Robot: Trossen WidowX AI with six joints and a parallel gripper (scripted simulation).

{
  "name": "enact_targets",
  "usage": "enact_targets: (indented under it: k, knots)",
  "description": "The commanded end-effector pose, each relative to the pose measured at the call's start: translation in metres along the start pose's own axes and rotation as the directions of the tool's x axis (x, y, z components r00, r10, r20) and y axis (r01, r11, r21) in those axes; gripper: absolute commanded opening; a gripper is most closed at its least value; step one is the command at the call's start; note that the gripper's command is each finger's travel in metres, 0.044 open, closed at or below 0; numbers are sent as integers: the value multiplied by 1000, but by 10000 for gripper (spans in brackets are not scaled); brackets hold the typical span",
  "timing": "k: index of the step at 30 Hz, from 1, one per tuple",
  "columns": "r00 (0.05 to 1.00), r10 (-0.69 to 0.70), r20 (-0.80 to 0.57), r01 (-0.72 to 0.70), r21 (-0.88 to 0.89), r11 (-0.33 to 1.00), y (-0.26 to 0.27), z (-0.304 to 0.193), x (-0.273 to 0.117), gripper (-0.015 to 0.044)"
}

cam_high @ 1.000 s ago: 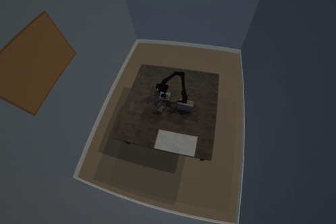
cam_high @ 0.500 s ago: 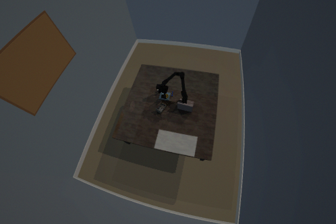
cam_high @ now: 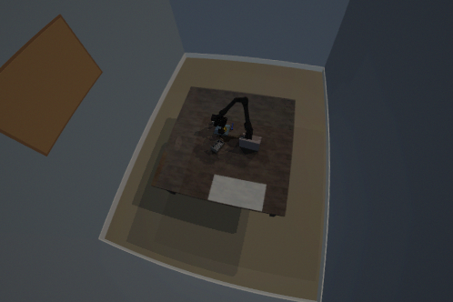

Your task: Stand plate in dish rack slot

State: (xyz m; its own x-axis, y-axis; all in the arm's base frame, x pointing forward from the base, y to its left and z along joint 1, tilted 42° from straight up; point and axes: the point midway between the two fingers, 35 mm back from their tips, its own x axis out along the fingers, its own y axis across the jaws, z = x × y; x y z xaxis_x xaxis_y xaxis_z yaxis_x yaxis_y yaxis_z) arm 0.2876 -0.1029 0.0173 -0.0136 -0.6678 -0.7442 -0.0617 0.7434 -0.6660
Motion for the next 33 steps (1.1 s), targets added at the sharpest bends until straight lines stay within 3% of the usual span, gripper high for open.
enact_targets:
  k: [1, 9, 20, 31, 33]
  knots:
    - [1000, -4, -11, 4, -11, 1000, 1, -4, 8, 400]
    - [1000, -4, -11, 4, -11, 1000, 1, -4, 8, 382]
    - [1000, -4, -11, 4, -11, 1000, 1, -4, 8, 308]
    - [1000, 10, -7, -10, -12, 1000, 4, 8, -33, 20]
    - [1000, 12, -6, -12, -13, 1000, 5, 10, -43, 0]
